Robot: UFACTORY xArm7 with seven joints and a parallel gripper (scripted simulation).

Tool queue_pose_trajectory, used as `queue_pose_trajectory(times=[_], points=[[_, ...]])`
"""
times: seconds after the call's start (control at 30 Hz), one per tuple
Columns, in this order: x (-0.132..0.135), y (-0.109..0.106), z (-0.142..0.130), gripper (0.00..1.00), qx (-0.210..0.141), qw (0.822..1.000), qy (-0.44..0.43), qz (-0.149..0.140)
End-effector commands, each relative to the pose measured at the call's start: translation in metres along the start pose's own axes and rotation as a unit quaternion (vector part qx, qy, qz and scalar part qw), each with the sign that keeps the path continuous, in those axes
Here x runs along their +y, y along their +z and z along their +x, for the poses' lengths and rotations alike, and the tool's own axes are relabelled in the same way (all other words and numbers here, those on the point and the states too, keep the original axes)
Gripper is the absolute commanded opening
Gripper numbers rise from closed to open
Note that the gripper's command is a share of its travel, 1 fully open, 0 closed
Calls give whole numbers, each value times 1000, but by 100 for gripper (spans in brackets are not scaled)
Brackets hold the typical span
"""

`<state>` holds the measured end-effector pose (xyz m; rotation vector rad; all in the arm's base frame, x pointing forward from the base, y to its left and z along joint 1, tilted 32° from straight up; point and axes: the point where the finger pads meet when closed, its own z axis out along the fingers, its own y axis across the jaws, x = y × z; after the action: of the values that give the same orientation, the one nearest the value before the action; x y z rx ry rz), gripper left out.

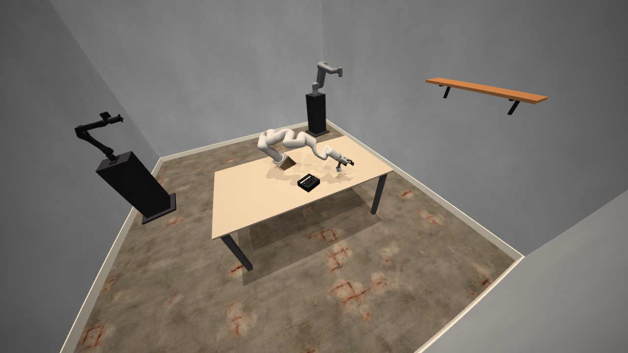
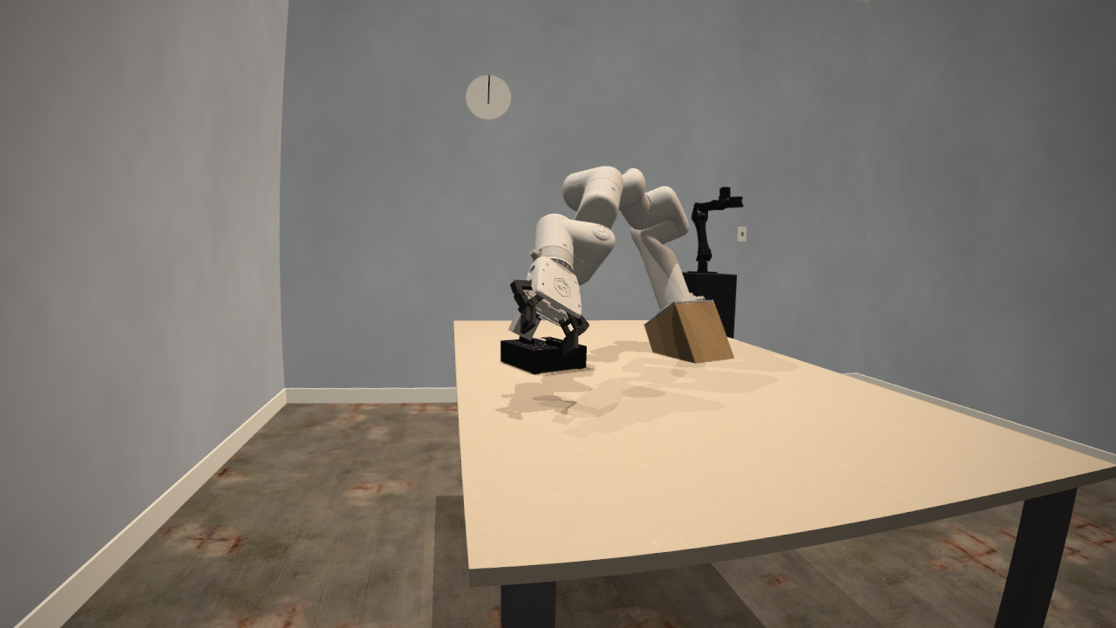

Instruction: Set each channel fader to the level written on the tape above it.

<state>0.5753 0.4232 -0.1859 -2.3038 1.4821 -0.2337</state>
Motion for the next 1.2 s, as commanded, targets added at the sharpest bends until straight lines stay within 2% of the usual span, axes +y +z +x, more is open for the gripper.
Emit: queue_pose_trajectory(times=[0.0, 0.03, 0.07, 0.2, 0.23, 0.73, 0.8, 1.17], points=[[15, -20, 4, 100, 46, 998, -17, -36], [15, -20, 4, 100, 46, 998, -17, -36], [22, -36, 17, 100, 77, 995, -24, -56], [22, -36, 17, 100, 77, 995, -24, -56], [28, -56, 32, 100, 111, 991, -25, -74], [28, -56, 32, 100, 111, 991, -25, -74], [36, -108, 70, 100, 181, 978, -8, -101], [36, -108, 70, 100, 181, 978, -8, -101]])
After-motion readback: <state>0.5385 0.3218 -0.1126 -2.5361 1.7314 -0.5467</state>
